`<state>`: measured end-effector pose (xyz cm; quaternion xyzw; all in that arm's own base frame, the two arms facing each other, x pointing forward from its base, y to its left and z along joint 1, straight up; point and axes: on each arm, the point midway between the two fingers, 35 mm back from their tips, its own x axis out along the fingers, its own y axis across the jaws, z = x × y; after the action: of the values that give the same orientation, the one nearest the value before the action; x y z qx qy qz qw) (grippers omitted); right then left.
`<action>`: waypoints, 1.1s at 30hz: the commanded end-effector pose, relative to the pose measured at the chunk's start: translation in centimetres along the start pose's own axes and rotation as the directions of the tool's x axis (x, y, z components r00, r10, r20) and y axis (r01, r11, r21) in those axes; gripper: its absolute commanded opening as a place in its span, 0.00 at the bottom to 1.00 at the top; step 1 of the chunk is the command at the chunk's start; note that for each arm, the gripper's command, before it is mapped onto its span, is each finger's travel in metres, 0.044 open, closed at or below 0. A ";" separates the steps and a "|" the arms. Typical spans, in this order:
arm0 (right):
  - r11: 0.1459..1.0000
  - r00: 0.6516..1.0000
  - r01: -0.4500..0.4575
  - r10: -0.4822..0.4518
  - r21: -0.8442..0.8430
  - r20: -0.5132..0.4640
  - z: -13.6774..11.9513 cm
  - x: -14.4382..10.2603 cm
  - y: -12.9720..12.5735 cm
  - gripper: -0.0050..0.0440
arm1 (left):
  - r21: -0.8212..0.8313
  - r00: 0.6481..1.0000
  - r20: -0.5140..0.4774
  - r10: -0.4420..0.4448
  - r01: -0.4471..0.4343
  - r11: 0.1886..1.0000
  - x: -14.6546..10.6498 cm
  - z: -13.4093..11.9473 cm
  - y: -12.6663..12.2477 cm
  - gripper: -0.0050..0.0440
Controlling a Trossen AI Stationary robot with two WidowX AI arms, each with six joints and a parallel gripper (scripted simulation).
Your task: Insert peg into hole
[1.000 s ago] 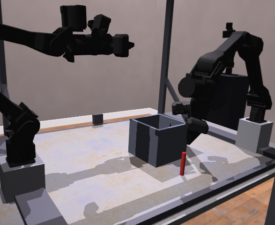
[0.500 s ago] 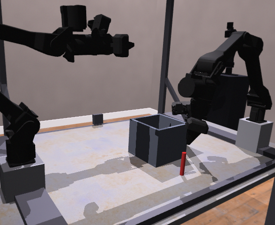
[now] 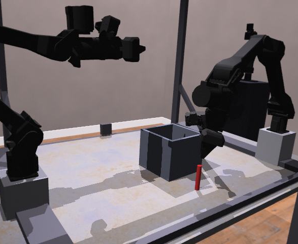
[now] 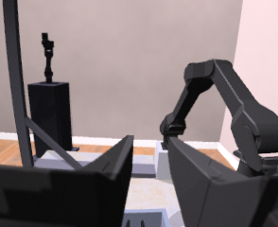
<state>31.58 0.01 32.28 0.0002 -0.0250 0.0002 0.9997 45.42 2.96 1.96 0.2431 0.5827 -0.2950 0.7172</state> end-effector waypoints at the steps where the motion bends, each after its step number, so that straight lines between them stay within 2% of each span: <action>1: 1.000 1.000 0.006 -0.006 -0.002 0.020 1.0 0.0 -0.1 0.32 | 0.001 1.000 -0.003 0.000 0.000 1.000 1.0 0.1 -0.1 0.36; 13: 1.000 1.000 0.006 -0.006 -0.002 0.020 1.0 0.0 -0.1 0.32 | 0.000 1.000 -0.004 -0.001 0.001 1.000 2.9 0.0 -0.1 0.36; 16: 1.000 1.000 0.006 -0.006 -0.002 0.020 1.0 0.0 -0.1 0.32 | 0.000 1.000 -0.003 -0.001 0.001 1.000 2.6 0.1 -0.1 0.36; 25: 1.000 1.000 0.006 -0.006 -0.002 0.020 1.0 0.0 -0.1 0.32 | 0.000 1.000 -0.006 -0.003 0.003 1.000 4.6 0.0 -0.2 0.36; 27: 1.000 1.000 0.006 -0.006 -0.002 0.020 1.0 0.0 -0.1 0.32 | 0.001 1.000 0.008 0.013 -0.013 1.000 3.5 0.4 0.5 0.36; 33: 1.000 1.000 0.006 -0.006 -0.002 0.020 1.0 0.0 -0.1 0.32 | -0.001 1.000 0.005 0.010 -0.010 1.000 3.6 0.3 0.5 0.36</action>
<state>31.58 0.01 32.28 0.0002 -0.0250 0.0002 0.9997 45.98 2.39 -2.17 0.2416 0.5857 -0.2964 0.7146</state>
